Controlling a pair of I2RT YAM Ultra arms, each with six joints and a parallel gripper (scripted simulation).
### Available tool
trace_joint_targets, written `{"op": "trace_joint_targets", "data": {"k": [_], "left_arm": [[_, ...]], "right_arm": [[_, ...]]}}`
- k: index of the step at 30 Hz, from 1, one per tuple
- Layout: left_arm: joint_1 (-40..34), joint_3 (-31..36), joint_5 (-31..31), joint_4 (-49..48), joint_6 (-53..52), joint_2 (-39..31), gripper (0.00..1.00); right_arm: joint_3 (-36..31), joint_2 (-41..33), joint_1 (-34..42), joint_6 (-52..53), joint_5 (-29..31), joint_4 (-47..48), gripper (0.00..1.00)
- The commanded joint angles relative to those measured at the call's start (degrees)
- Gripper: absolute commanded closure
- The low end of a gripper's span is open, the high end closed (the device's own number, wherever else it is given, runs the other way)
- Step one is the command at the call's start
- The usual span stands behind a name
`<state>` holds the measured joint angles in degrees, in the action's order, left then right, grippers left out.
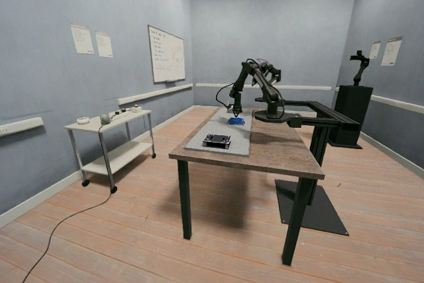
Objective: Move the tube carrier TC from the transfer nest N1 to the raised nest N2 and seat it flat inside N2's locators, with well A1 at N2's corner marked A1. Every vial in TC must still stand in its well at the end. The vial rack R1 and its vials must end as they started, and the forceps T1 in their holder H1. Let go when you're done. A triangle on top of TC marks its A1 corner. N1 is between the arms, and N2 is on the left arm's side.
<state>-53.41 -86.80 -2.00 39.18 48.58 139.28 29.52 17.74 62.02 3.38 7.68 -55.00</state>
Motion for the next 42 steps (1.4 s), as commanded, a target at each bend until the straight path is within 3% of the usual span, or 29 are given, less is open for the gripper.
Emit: {"op": "trace_joint_targets", "data": {"k": [1,42], "left_arm": [[0.7,-2.8,-0.6,0.1,0.2,1.1,0.0],[1.2,-4.5,-0.7,-5.9,-0.5,8.1,0.0]], "right_arm": [[-0.1,-1.2,-0.4,0.0,0.2,0.3,0.0],[-0.1,-1.2,-0.4,0.0,0.2,0.3,0.0]]}}
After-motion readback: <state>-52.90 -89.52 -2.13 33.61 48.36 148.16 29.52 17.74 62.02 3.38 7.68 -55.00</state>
